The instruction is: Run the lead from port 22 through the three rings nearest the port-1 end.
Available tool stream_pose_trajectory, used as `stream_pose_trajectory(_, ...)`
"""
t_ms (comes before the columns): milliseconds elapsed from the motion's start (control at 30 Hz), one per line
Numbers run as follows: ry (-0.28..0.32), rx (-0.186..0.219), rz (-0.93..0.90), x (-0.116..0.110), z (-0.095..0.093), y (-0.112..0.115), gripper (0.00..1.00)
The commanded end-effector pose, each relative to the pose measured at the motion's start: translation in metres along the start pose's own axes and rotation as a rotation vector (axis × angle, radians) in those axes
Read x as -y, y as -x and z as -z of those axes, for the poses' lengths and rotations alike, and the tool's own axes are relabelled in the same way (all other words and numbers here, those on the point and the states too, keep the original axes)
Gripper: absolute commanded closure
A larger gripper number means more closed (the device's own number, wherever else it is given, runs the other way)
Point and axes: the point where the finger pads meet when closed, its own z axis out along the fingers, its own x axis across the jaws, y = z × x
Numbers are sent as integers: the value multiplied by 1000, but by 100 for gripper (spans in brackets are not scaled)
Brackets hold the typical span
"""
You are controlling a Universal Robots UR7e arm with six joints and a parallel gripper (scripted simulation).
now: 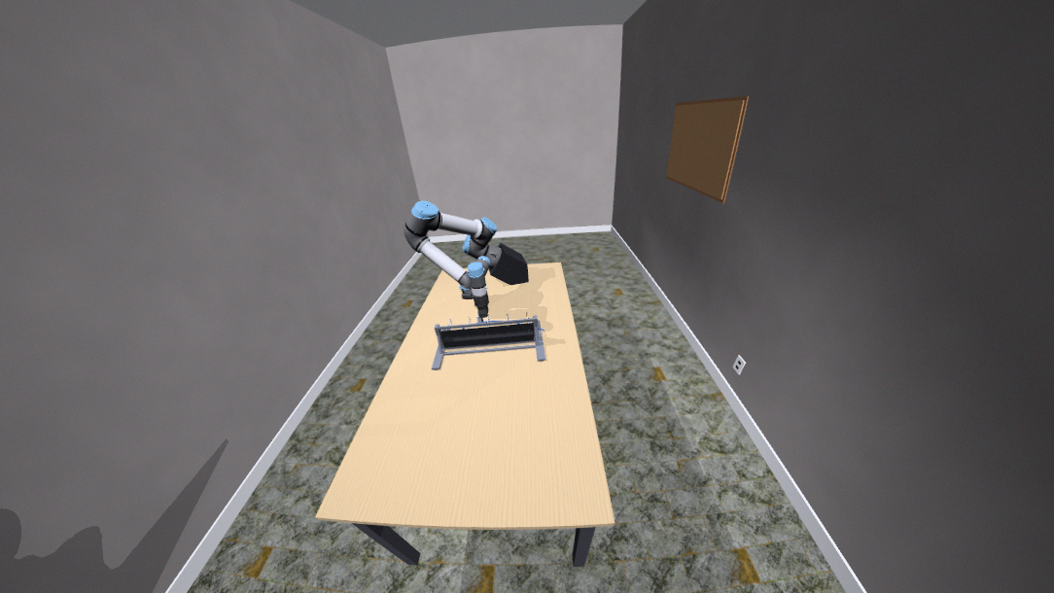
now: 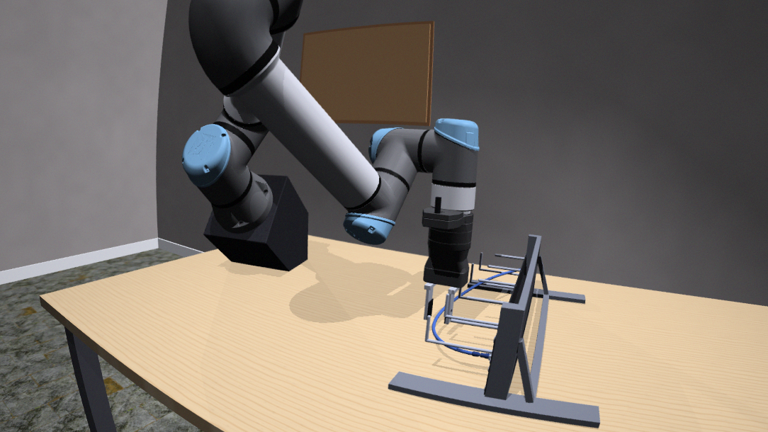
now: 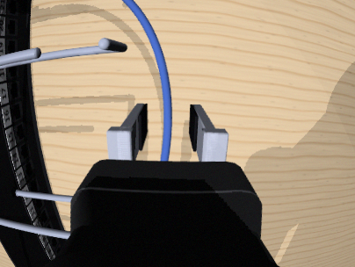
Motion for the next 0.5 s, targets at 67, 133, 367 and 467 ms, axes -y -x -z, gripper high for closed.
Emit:
stream_pose_trajectory(67,0,1,0,0,-2,0,33)
stream_pose_trajectory(133,0,1,0,0,-2,0,33)
stream_pose_trajectory(367,0,1,0,0,-3,0,33)
stream_pose_trajectory(467,0,1,0,0,-3,0,33)
